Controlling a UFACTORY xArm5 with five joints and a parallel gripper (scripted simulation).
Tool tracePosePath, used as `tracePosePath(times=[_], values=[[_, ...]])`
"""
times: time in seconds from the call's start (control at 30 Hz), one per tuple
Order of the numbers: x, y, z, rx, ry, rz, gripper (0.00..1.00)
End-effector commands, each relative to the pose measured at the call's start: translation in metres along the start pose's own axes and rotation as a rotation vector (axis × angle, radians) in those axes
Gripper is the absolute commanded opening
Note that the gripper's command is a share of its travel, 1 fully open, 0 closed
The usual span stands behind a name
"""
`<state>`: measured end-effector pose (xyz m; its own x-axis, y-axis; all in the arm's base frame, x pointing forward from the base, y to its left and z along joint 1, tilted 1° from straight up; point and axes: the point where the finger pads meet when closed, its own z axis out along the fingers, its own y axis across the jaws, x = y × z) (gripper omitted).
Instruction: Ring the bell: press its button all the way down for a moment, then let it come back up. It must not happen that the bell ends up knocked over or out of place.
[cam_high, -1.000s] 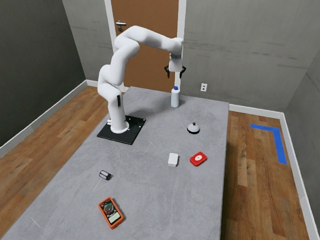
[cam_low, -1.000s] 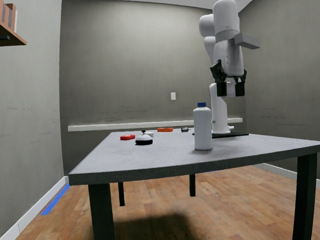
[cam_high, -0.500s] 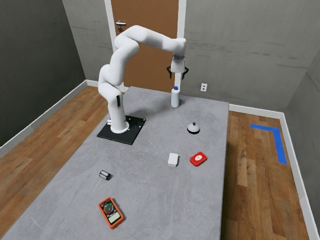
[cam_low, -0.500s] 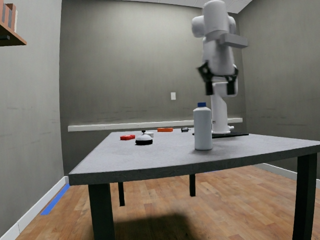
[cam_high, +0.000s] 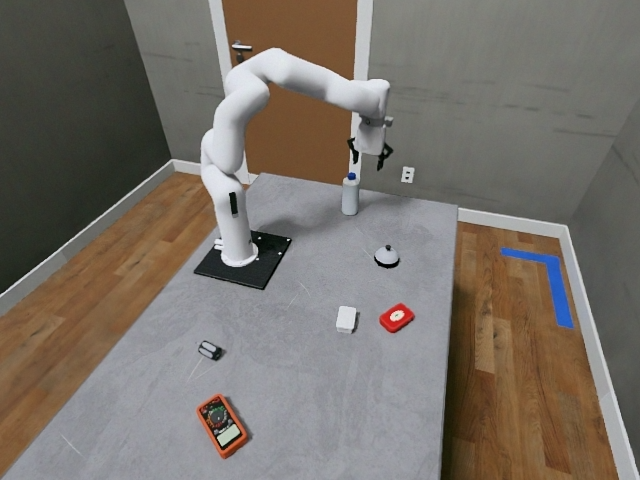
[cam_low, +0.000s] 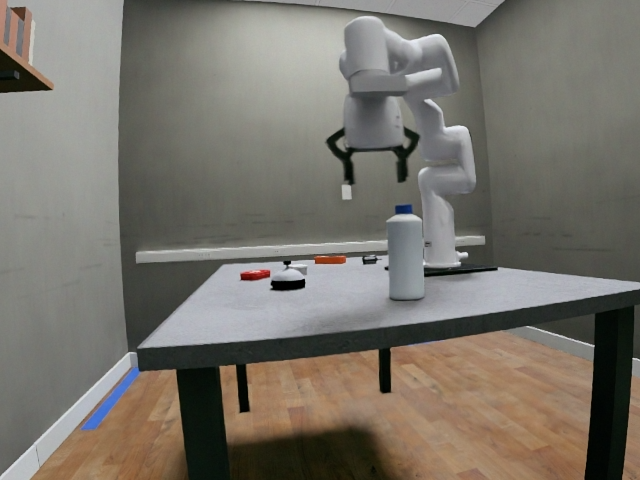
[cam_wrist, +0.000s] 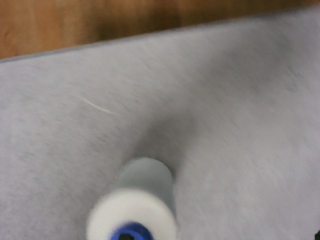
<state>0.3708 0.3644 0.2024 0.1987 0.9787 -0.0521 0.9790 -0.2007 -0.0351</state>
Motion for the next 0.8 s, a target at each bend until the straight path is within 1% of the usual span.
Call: tracePosePath(times=[0.0,0.2,0.27,0.3,0.4,0.77], values=[[-0.032,0.026,-0.01,-0.004,0.014,0.131,1.0],[-0.074,0.053,-0.017,-0.003,0.022,0.298,1.0],[-0.074,0.053,-0.017,-0.003,0.022,0.298,1.0],[-0.095,0.064,-0.02,-0.002,0.027,0.381,1.0],[-0.111,0.071,-0.022,-0.002,0.03,0.442,1.0],[-0.199,0.099,-0.03,0.0,0.045,0.769,1.0]])
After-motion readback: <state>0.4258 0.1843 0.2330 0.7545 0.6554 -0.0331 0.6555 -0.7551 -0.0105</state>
